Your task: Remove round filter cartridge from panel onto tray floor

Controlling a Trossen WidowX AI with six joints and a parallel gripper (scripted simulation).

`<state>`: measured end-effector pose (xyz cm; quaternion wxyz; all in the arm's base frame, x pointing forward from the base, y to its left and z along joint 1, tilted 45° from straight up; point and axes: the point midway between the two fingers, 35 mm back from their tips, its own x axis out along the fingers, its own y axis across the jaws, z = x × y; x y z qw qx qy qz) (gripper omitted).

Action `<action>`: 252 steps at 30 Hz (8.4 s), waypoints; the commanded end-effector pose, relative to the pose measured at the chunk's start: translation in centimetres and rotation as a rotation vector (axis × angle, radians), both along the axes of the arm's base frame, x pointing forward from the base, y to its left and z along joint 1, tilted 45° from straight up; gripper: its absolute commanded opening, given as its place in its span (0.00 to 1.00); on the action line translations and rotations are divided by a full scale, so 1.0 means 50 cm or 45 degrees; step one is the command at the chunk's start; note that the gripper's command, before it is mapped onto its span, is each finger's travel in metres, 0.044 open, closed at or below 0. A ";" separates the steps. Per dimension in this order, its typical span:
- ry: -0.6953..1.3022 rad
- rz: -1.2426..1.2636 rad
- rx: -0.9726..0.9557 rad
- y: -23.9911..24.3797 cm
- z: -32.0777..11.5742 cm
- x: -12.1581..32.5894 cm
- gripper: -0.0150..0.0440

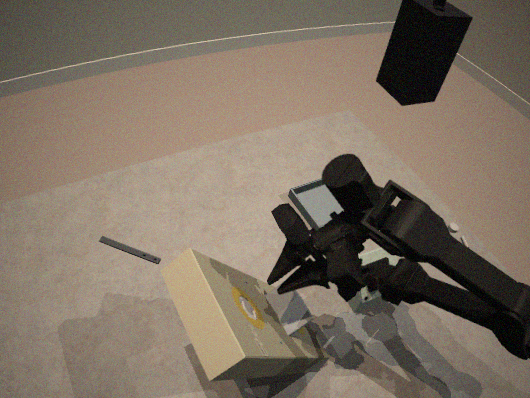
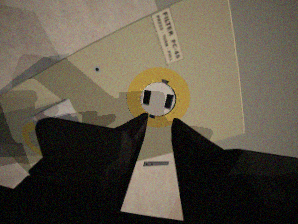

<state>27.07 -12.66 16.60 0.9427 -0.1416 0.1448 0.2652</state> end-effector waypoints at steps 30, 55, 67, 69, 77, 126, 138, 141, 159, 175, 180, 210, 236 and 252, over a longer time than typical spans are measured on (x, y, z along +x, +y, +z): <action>-0.004 -0.004 0.010 0.048 -0.031 0.075 0.44; -0.004 -0.004 0.010 0.046 -0.029 0.076 0.44; -0.004 -0.004 0.010 0.049 -0.031 0.081 0.44; -0.004 -0.004 0.010 0.050 -0.032 0.081 0.44; -0.004 -0.004 0.010 0.050 -0.033 0.080 0.44; -0.013 -0.009 0.019 0.059 -0.040 0.101 0.39; 0.051 -0.050 0.120 0.063 -0.042 0.105 0.25; 0.112 -0.094 0.224 0.064 -0.043 0.107 0.25; 0.478 -0.366 0.871 0.066 -0.044 0.109 0.25; 0.805 -0.611 1.453 0.066 -0.044 0.109 0.25; 0.908 -0.688 1.635 0.066 -0.044 0.109 0.25; 1.050 -0.794 1.832 0.006 -0.015 0.014 0.25; 1.025 -0.776 1.833 0.042 -0.050 -0.056 0.25; 1.039 -0.783 1.835 0.078 -0.090 -0.082 0.43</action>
